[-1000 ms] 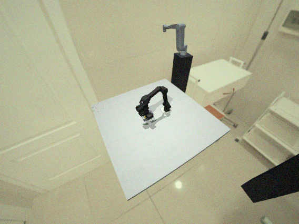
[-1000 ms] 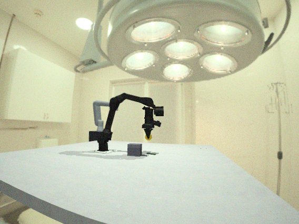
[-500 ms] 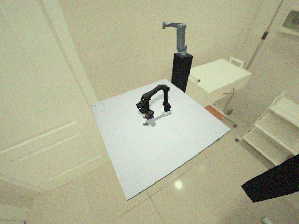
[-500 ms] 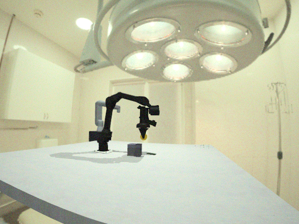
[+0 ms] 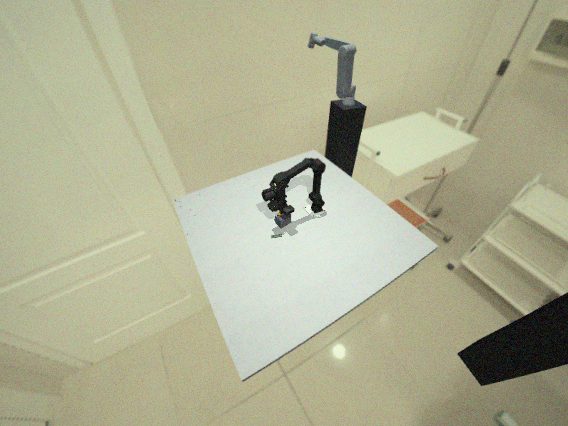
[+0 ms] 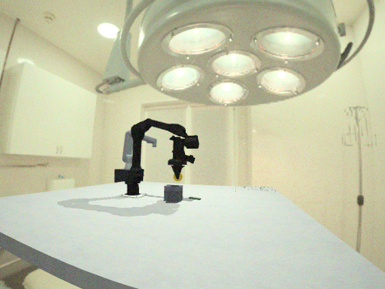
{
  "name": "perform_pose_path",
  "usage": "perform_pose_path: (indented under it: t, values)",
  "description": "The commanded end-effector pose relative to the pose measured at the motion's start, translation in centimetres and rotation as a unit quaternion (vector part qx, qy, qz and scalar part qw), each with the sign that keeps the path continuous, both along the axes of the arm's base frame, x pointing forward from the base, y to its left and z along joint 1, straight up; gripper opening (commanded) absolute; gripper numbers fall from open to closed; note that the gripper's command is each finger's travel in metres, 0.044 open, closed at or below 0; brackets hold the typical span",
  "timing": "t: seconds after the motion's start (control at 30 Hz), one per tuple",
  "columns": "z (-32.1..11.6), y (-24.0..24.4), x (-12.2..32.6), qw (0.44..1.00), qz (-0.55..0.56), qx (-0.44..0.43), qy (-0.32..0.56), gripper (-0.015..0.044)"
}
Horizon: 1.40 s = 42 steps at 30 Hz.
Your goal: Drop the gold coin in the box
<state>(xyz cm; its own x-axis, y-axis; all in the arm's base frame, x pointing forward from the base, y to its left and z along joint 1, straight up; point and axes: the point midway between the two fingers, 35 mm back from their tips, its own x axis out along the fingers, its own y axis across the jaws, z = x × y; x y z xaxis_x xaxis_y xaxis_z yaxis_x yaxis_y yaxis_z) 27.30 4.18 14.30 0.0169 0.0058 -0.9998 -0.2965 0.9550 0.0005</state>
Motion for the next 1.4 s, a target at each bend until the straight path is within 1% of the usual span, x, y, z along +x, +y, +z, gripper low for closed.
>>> perform_pose_path:
  t: [0.0, 0.2, 1.37]
  values:
    - [-0.07, -0.68, -0.73, 1.0, 0.001, -0.001, -0.001, 0.0]
    - [-0.24, -1.43, -1.55, 1.0, 0.001, -0.001, -0.001, 0.0]
    - [-0.35, -1.47, -1.48, 1.0, 0.0, 0.0, 0.001, 0.0]
